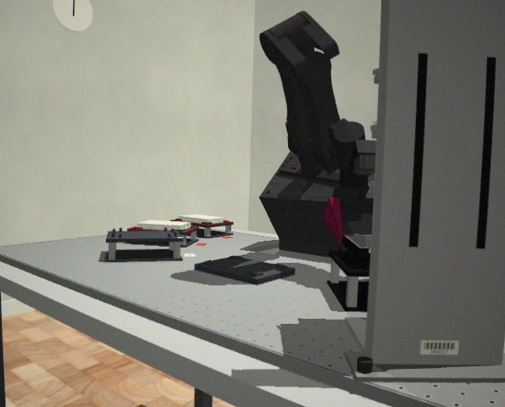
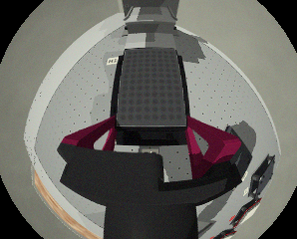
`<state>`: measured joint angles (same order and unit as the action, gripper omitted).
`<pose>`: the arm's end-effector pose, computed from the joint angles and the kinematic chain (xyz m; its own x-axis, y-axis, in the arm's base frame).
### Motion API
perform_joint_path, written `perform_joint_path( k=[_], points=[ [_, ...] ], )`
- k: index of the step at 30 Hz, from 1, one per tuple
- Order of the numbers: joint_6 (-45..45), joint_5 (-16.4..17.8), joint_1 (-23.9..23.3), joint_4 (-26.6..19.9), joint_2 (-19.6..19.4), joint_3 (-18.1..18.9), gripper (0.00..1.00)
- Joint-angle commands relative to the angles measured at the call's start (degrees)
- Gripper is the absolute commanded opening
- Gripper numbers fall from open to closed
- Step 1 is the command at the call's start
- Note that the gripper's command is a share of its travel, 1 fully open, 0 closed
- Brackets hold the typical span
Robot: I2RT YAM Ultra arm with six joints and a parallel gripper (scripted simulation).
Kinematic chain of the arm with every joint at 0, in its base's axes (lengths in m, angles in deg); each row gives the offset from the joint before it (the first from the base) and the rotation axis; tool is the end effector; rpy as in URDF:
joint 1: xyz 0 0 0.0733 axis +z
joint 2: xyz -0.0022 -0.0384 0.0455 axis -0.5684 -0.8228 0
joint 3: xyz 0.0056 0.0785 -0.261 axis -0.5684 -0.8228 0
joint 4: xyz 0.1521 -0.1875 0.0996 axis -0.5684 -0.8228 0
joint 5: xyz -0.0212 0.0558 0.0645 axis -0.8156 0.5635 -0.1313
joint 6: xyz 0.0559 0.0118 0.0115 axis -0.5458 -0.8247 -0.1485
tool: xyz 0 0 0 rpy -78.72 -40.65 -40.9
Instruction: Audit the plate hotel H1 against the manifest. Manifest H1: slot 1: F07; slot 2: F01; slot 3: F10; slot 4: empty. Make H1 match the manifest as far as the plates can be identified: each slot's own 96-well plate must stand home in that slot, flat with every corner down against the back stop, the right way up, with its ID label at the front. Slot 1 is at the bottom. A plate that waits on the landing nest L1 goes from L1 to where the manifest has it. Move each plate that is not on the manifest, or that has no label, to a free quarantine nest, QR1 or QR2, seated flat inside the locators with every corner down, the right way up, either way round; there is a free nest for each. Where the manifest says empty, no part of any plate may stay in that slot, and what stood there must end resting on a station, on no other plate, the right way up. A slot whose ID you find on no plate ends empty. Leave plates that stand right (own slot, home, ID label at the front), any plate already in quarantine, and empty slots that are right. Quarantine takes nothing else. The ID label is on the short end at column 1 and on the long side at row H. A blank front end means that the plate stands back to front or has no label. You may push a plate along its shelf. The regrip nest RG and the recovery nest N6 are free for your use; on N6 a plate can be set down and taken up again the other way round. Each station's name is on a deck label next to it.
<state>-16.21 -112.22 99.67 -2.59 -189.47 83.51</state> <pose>0.1194 0.2079 0.0990 0.0922 -0.4094 -0.9077 -0.5643 0.7296 -0.3864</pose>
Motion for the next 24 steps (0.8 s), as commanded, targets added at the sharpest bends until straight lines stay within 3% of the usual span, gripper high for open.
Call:
perform_joint_path(
  k=[1,24],
  points=[
    [0.08,0.66,0.03,1.17,-0.22,0.10,0.86],
    [0.39,2.17,-1.50,4.55,-4.47,0.97,0.86]
  ],
)
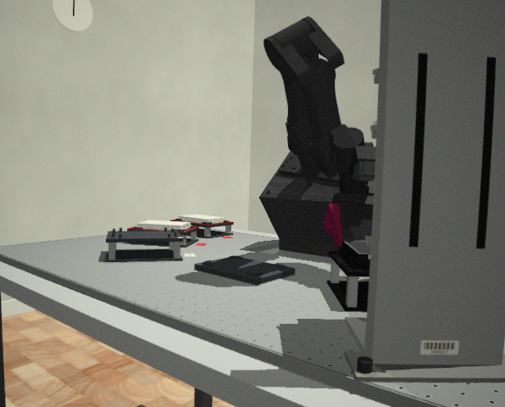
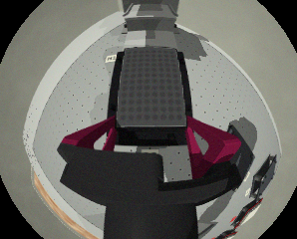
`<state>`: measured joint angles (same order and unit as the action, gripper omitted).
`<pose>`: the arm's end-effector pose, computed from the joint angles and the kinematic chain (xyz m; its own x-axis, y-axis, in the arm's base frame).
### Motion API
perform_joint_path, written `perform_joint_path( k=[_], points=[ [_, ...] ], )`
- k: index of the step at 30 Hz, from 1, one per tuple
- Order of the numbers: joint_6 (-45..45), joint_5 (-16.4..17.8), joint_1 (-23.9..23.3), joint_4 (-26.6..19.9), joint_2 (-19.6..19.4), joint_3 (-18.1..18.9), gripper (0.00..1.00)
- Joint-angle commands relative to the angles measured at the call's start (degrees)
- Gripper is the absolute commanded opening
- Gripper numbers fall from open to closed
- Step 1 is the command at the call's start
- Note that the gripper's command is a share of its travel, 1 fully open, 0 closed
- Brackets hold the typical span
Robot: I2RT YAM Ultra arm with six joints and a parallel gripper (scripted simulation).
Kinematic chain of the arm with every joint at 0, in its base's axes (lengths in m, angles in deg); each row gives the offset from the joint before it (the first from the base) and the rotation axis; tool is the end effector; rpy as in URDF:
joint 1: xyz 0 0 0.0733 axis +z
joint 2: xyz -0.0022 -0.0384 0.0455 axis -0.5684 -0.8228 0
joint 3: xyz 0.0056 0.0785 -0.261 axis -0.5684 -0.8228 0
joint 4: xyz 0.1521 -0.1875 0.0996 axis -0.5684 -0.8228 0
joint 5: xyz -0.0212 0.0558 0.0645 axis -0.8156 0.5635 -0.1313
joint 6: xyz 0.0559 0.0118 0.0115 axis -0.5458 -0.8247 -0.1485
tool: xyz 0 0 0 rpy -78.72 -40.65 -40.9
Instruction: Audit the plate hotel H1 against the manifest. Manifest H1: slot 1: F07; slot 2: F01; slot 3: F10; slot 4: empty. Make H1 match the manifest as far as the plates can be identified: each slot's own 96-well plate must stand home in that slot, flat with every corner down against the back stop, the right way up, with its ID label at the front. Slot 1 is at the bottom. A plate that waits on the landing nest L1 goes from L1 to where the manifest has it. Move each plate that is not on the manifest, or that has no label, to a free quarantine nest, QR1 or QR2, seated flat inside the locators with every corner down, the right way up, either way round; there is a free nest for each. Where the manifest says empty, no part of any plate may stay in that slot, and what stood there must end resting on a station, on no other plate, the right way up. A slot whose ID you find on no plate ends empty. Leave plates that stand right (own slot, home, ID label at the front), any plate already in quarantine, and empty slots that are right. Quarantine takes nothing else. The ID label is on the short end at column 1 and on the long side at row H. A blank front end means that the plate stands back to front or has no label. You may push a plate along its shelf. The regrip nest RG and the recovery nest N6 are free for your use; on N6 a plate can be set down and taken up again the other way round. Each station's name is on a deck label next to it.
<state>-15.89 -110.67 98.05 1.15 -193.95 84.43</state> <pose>0.1263 0.2088 0.0905 0.0917 -0.4090 -0.9079 -0.5638 0.7302 -0.3859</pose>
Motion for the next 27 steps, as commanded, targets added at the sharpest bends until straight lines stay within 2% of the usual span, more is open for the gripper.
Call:
perform_joint_path(
  k=[1,21,22,27],
  points=[
    [0.08,0.69,0.05,0.81,-0.18,0.10,0.86],
    [0.29,1.78,-1.06,0.81,-2.90,0.90,0.86],
    [0.32,1.94,-1.22,0.81,-3.29,1.01,0.93],
    [0.32,1.94,-1.22,0.81,-3.29,1.01,0.93]
  ],
)
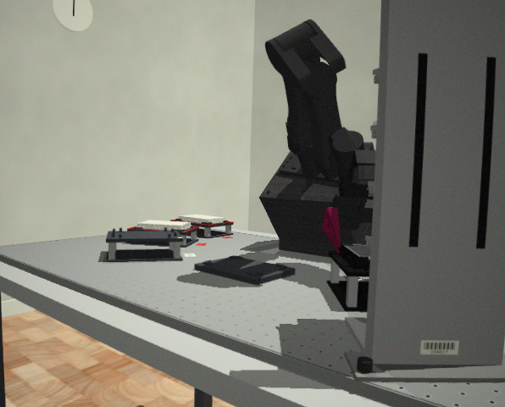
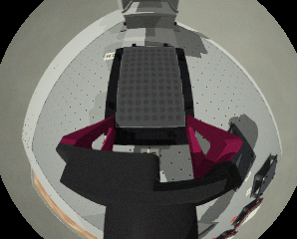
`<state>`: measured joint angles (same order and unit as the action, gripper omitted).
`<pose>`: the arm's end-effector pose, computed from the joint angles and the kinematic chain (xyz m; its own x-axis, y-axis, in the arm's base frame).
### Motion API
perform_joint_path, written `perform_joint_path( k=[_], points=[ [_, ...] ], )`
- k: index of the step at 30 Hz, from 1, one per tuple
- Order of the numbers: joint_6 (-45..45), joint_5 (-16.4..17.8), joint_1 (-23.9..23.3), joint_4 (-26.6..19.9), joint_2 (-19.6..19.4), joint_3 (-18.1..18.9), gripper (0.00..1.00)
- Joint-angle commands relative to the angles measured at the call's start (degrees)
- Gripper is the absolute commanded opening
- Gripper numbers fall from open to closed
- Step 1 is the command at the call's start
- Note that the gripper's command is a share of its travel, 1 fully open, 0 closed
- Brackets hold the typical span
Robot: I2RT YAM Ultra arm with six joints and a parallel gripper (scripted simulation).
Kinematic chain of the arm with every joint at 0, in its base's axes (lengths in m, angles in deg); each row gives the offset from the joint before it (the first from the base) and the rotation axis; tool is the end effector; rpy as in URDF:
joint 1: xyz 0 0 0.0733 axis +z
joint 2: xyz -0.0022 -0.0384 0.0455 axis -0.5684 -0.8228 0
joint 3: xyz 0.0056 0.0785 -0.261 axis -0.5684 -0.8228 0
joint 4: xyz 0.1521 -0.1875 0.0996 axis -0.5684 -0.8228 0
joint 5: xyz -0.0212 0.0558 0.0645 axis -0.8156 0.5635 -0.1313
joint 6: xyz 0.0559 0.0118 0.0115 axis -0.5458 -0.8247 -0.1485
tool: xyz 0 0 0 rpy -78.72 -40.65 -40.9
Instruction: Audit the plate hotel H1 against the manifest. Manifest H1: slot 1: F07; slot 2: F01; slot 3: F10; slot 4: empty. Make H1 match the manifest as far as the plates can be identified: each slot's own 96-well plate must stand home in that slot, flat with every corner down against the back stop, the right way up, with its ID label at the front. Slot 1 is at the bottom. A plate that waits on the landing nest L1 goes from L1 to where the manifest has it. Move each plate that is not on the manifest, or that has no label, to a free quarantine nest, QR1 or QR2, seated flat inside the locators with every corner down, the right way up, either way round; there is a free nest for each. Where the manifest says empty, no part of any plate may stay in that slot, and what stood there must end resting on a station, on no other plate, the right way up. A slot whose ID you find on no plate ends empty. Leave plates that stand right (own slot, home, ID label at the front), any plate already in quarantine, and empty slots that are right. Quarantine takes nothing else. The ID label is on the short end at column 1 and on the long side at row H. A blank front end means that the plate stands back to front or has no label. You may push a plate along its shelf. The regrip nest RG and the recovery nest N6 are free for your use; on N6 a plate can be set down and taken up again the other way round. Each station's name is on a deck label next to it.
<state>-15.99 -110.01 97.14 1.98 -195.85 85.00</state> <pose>0.1303 0.2090 0.0857 0.0834 -0.4143 -0.9063 -0.5629 0.7309 -0.3859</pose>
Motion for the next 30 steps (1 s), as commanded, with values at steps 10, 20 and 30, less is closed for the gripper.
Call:
perform_joint_path(
  k=[10,20,30],
  points=[
    [0.43,1.28,-0.30,-0.02,-1.39,0.44,1.00],
    [0.43,1.28,-0.30,-0.02,-1.39,0.44,1.00],
    [0.15,-0.14,1.14,-0.02,1.77,-0.79,1.00]
  ],
)
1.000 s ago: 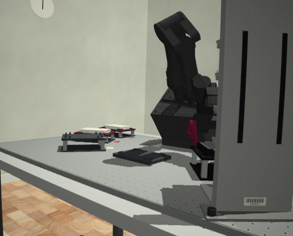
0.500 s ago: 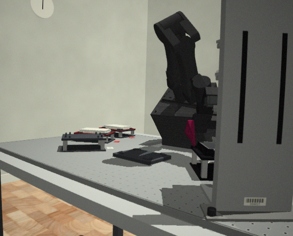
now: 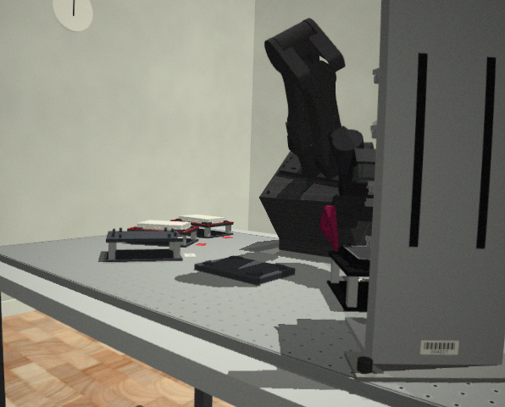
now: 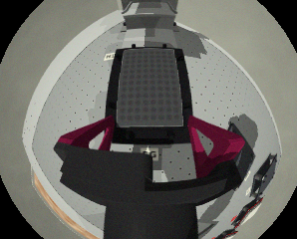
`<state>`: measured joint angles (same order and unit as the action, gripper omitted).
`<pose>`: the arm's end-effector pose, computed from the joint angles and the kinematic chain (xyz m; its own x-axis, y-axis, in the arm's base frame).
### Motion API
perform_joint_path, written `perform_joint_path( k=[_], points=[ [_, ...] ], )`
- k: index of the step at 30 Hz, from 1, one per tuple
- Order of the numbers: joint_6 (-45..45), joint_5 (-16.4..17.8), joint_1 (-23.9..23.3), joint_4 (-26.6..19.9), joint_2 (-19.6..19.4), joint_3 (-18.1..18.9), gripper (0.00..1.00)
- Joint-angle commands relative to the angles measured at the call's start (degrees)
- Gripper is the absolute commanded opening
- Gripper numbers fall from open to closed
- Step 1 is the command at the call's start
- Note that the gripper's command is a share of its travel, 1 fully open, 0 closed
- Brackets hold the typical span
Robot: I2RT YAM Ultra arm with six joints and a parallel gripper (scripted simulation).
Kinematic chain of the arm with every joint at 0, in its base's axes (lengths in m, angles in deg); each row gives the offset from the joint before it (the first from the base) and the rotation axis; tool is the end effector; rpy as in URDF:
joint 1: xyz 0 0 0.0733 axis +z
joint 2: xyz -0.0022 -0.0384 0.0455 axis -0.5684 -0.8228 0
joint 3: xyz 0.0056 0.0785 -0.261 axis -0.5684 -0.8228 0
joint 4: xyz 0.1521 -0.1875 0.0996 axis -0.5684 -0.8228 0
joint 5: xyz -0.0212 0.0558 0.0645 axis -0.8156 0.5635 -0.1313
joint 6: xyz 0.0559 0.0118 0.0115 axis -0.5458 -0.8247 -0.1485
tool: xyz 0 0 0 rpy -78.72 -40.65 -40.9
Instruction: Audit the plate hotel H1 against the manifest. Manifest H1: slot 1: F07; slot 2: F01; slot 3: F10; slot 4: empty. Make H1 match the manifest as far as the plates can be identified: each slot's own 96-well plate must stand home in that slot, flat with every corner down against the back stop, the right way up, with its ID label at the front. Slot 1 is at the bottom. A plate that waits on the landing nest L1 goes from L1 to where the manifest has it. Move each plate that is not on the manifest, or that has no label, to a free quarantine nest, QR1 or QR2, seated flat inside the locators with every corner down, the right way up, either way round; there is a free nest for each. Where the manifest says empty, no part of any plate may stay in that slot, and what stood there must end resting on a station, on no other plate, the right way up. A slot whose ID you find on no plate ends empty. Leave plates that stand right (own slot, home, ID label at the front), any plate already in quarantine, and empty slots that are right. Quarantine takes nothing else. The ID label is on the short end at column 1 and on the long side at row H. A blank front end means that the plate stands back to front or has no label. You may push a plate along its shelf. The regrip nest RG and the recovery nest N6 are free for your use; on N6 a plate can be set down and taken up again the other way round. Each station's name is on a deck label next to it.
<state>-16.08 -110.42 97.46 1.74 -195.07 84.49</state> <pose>0.1283 0.2076 0.0873 0.0833 -0.4134 -0.9067 -0.5614 0.7323 -0.3855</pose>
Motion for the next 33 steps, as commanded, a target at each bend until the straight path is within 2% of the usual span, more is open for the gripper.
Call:
perform_joint_path(
  k=[1,13,15,30,33],
  points=[
    [0.19,0.03,1.06,0.22,1.53,-0.49,1.00],
    [-0.47,-3.08,4.21,-5.72,9.33,-2.50,1.00],
    [-0.47,-3.08,4.21,-5.72,9.33,-2.50,1.00],
    [-1.46,-7.36,8.56,-15.74,20.39,-4.08,1.00],
    [-1.54,-7.66,8.87,-16.52,21.19,-4.14,1.00]
  ],
)
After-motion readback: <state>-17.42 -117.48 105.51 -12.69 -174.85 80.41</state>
